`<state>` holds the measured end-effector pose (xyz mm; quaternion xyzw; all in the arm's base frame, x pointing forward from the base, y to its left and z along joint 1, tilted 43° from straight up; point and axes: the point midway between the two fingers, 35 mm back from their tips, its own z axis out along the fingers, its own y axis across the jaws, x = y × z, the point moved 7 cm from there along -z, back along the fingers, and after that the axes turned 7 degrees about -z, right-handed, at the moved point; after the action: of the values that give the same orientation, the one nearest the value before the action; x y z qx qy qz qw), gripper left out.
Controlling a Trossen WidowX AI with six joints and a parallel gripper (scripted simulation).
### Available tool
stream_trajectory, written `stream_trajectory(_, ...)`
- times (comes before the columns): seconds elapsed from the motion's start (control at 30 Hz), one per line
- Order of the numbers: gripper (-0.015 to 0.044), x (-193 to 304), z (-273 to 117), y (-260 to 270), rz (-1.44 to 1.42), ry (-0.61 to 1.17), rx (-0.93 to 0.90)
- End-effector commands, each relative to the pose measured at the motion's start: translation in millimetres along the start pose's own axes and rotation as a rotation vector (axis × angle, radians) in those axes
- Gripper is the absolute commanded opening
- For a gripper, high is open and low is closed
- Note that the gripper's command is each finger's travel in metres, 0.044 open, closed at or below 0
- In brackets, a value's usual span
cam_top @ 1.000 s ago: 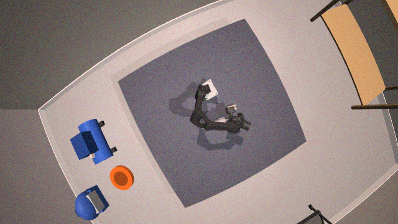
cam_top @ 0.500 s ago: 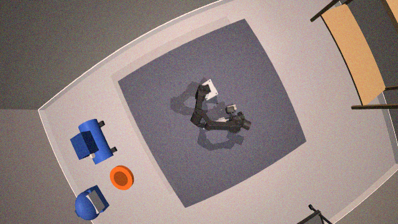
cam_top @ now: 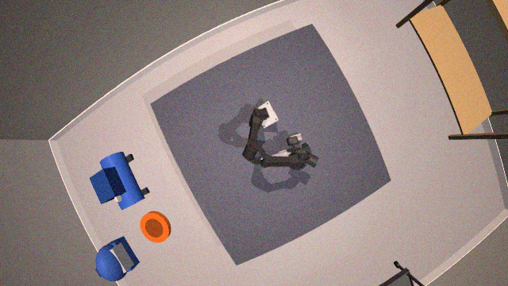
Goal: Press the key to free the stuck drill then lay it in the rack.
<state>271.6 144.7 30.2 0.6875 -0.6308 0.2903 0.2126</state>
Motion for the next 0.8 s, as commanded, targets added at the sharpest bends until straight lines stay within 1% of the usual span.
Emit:
stream_trajectory(0.0,0.044,2.4,7.7,1.2,-0.005,0.006,0.001)
stream_trajectory(0.6,0.044,9.9,31.8,3.2,-0.005,0.01,0.001)
stream_trajectory(0.77,0.0309,8.9,28.9,1.9,0.001,0.004,-0.001)
